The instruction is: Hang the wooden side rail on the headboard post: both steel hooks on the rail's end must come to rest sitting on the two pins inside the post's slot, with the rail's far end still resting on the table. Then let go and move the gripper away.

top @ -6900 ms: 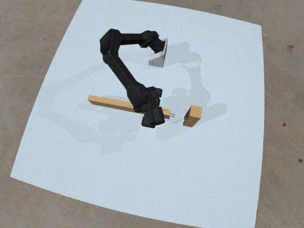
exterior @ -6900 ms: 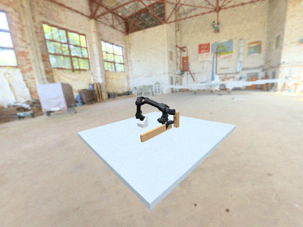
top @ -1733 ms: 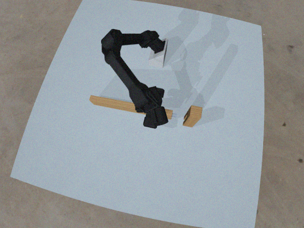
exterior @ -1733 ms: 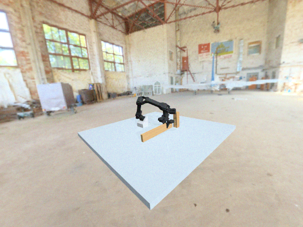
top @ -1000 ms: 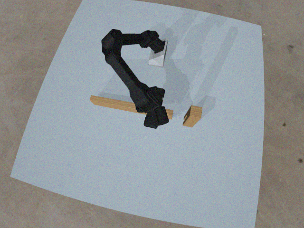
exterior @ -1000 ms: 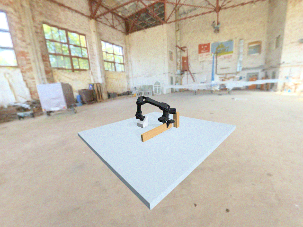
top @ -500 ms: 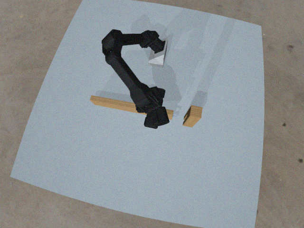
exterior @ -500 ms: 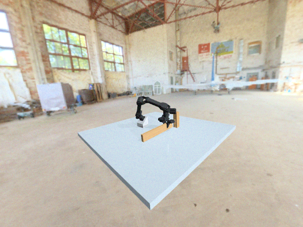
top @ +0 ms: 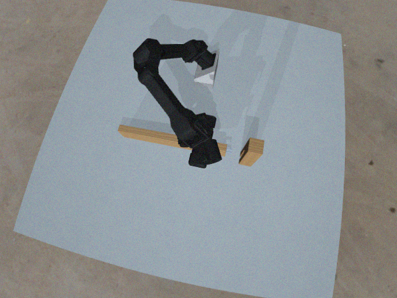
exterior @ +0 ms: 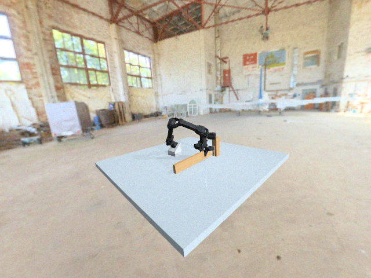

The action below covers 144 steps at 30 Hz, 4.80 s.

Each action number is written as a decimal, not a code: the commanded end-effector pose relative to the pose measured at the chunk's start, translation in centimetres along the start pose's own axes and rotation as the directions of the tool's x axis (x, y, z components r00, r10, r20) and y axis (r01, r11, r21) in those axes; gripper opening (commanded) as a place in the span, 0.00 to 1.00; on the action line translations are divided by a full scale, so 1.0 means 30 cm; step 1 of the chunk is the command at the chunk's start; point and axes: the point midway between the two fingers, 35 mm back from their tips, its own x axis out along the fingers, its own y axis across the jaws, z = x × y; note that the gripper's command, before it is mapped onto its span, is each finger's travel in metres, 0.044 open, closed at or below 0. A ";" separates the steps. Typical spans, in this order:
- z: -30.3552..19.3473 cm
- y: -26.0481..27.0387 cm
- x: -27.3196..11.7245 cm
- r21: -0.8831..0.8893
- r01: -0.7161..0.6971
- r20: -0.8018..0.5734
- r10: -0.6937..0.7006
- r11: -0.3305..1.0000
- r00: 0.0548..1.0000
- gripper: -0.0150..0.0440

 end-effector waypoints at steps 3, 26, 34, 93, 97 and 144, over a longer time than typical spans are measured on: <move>-0.012 -0.002 -0.008 -0.004 -0.007 -0.002 0.007 1.000 1.000 0.25; -0.019 0.001 -0.012 -0.004 -0.007 -0.002 0.007 1.000 1.000 0.25; -0.022 -0.002 -0.010 -0.004 -0.007 -0.002 0.007 1.000 1.000 0.25; -0.041 0.001 -0.011 -0.004 -0.007 -0.003 0.007 1.000 1.000 0.25; -0.043 0.000 -0.012 -0.004 -0.007 -0.003 0.007 1.000 1.000 0.25; -0.058 -0.002 -0.008 -0.004 -0.007 -0.003 0.007 1.000 1.000 0.25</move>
